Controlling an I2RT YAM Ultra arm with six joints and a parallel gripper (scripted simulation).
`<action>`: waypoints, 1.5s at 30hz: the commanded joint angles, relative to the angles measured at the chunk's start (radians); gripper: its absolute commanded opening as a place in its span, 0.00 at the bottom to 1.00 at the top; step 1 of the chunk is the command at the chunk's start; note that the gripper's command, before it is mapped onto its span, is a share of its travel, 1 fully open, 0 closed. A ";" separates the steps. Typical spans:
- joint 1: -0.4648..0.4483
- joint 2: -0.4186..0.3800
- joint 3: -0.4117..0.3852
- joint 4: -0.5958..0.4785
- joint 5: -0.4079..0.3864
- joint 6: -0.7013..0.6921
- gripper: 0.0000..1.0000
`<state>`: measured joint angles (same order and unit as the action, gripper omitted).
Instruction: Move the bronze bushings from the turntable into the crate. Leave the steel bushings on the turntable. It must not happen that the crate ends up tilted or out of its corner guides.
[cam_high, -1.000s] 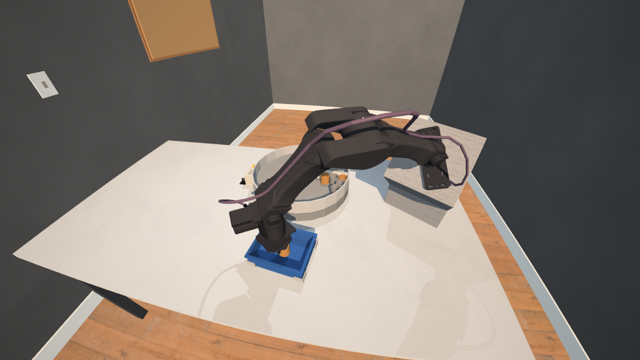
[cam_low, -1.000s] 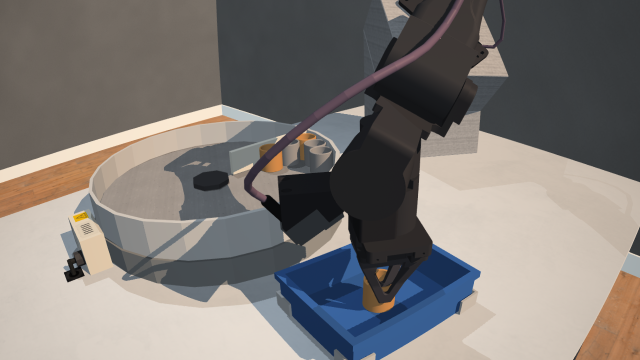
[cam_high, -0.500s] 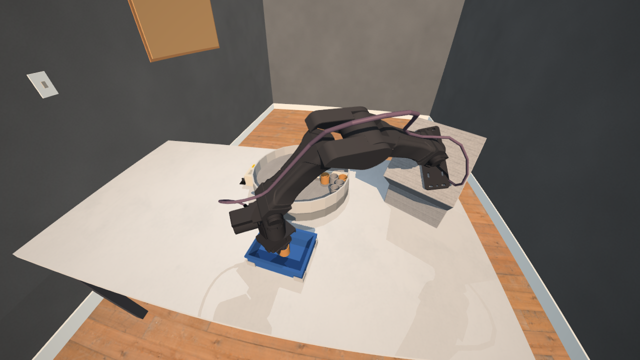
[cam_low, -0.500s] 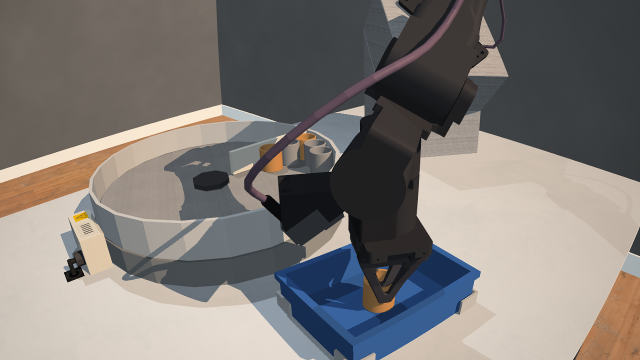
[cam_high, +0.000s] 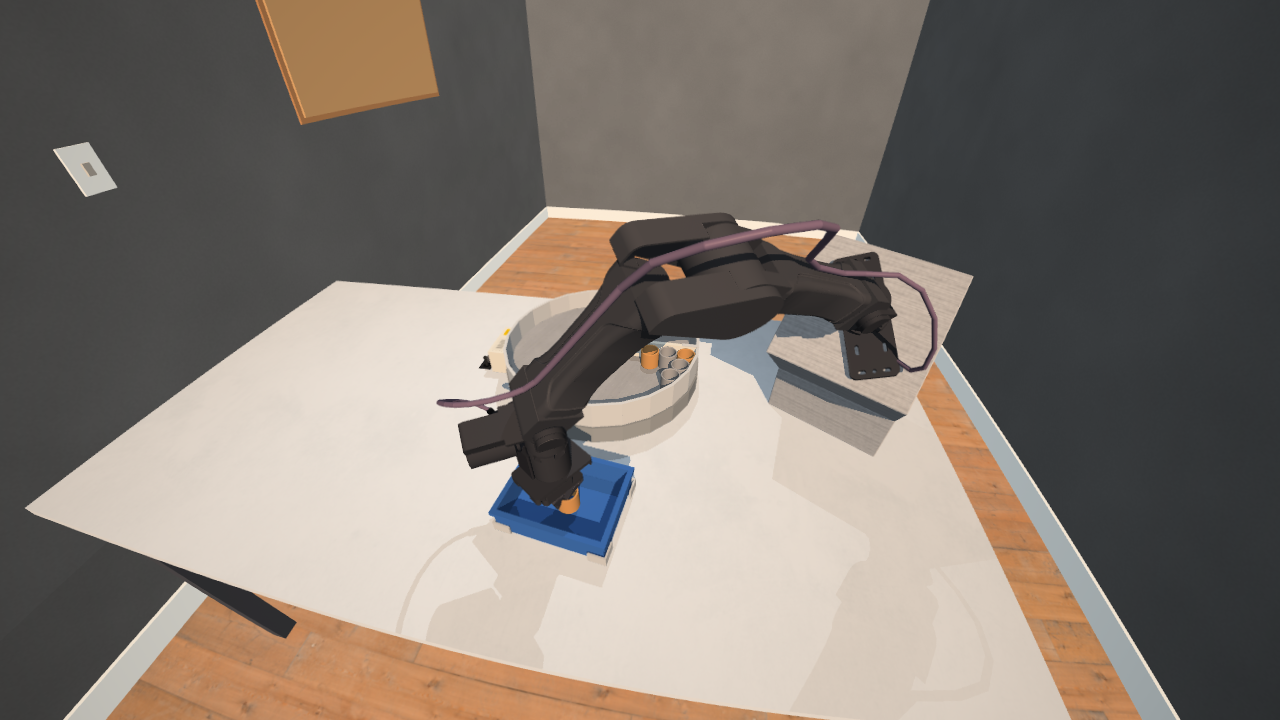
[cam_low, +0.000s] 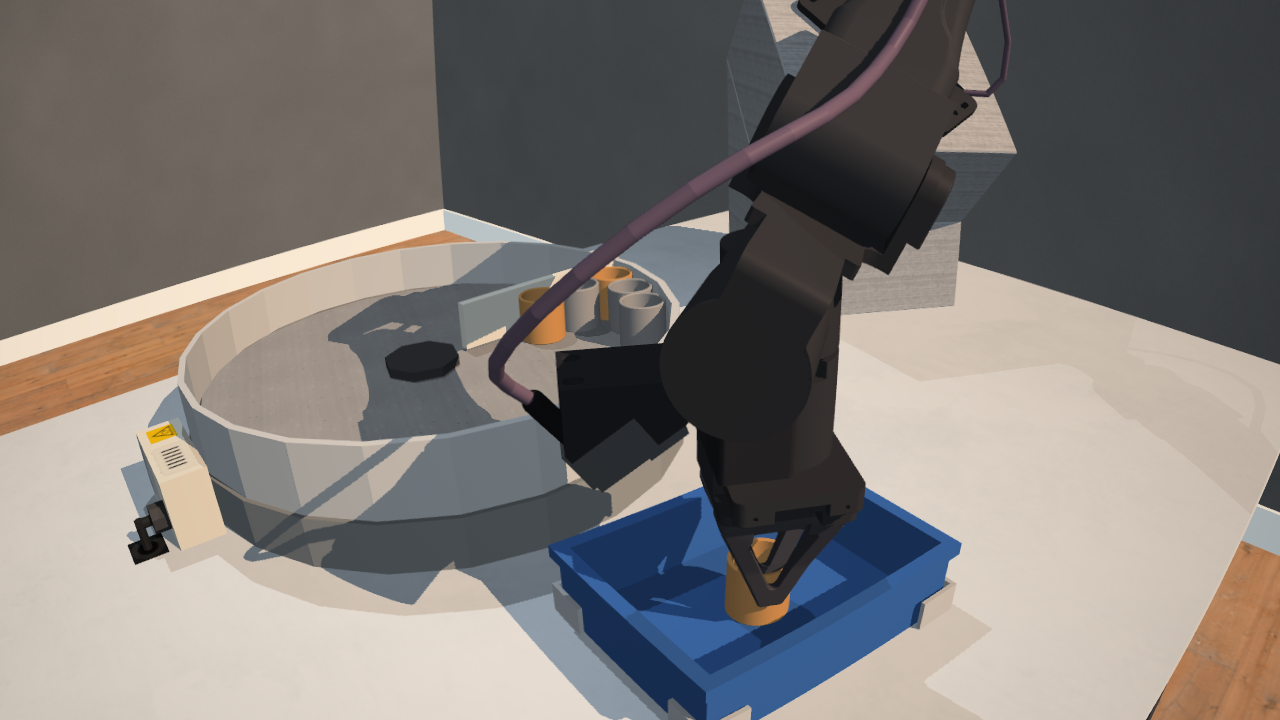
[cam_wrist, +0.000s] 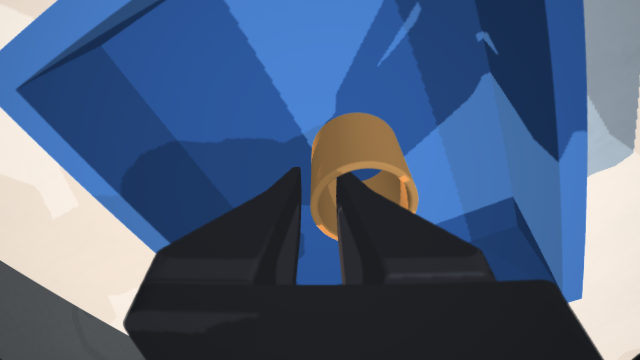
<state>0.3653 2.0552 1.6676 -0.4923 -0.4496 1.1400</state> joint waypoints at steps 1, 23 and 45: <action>-0.018 -0.033 0.028 -0.016 0.007 -0.004 0.16; -0.090 -0.188 -0.043 -0.169 -0.052 -0.068 0.16; -0.126 -0.238 0.003 -0.248 -0.068 -0.101 0.16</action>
<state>0.2626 1.8393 1.6428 -0.7185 -0.5140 1.0458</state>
